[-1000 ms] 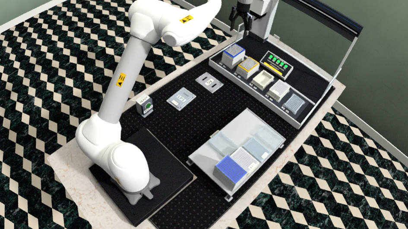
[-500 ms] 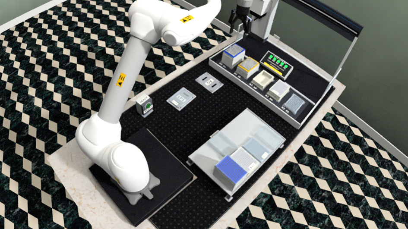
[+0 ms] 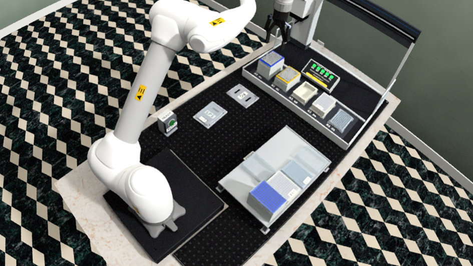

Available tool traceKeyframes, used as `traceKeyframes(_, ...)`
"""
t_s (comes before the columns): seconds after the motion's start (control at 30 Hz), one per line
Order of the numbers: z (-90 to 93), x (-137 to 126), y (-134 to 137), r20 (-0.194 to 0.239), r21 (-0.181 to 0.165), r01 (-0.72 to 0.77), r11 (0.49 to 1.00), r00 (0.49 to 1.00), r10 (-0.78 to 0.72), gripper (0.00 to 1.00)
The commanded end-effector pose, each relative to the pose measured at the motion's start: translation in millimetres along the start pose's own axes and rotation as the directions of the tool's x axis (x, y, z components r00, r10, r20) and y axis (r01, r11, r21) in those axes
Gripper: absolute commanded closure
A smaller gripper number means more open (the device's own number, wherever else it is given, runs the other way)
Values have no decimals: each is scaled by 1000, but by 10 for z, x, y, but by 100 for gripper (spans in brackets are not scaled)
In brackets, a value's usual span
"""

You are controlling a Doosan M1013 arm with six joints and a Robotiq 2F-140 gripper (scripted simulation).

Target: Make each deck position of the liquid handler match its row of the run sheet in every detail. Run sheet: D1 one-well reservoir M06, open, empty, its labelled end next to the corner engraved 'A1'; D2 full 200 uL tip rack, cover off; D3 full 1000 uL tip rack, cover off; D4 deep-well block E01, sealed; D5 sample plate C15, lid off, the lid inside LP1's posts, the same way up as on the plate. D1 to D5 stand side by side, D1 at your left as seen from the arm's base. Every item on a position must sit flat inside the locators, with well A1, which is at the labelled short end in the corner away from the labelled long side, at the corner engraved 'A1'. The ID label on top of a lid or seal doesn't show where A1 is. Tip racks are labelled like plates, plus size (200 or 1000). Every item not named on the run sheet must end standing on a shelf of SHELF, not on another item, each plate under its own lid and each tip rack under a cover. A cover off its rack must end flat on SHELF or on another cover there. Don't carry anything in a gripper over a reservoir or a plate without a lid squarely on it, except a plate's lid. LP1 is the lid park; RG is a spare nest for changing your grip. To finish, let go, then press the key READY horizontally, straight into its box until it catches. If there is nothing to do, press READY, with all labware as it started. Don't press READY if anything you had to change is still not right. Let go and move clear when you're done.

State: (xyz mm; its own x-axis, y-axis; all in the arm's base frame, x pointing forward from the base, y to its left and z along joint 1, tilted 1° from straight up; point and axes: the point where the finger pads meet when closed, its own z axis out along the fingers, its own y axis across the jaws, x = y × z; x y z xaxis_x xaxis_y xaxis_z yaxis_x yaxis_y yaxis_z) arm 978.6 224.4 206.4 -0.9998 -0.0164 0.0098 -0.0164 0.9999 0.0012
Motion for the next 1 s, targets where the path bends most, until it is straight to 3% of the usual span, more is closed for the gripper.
traceKeyframes(0.0,28,-2,1,2,-1,0,1000,1000,0,34)
traceKeyframes(0.97,478,-2,2,2,-1,0,1000,1000,0,34)
